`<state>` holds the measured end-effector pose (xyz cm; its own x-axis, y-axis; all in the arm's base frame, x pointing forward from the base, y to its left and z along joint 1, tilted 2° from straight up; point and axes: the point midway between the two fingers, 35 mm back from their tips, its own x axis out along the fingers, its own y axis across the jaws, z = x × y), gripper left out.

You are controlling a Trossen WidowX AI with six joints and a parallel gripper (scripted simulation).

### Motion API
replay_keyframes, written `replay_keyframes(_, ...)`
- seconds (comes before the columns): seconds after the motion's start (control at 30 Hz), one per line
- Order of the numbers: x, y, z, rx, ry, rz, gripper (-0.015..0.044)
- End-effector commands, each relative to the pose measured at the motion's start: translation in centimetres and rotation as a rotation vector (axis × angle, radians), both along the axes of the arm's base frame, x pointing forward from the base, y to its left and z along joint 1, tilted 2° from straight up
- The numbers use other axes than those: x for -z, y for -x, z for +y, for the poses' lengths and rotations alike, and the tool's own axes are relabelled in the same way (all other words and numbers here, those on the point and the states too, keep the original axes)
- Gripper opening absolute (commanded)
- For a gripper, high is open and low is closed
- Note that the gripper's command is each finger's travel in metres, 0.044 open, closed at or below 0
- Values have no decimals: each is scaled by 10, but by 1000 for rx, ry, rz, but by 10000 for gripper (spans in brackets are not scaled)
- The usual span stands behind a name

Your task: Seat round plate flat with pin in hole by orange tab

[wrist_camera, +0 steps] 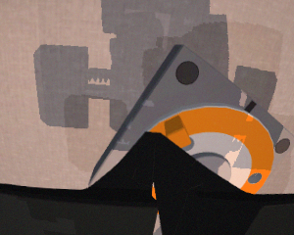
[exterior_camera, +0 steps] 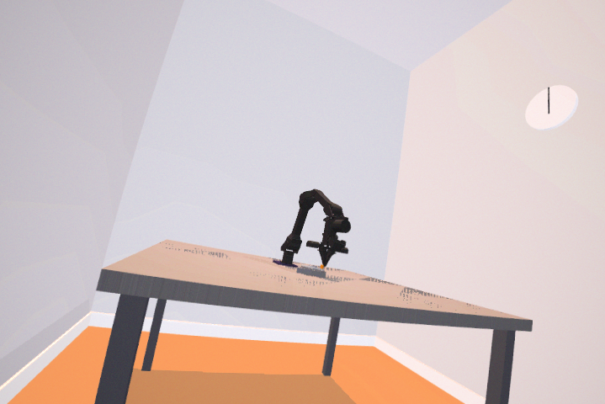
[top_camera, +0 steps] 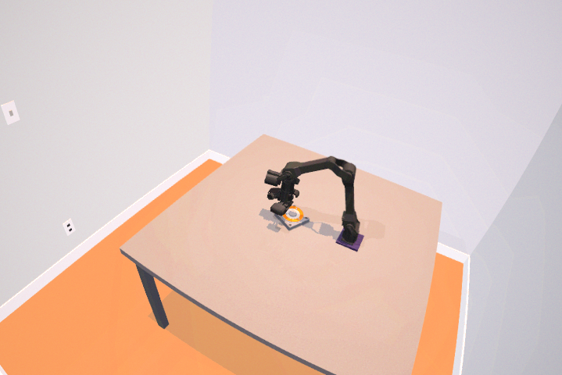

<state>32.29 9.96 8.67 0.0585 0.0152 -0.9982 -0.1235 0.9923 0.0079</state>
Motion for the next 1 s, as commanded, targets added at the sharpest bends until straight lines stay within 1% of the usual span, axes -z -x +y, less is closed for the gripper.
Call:
replay_keyframes(0.0, 0, -7, -4, -2, 5, -2, 0)
replay_keyframes(0.97, -2, -24, -35, -2, 7, -3, 0)
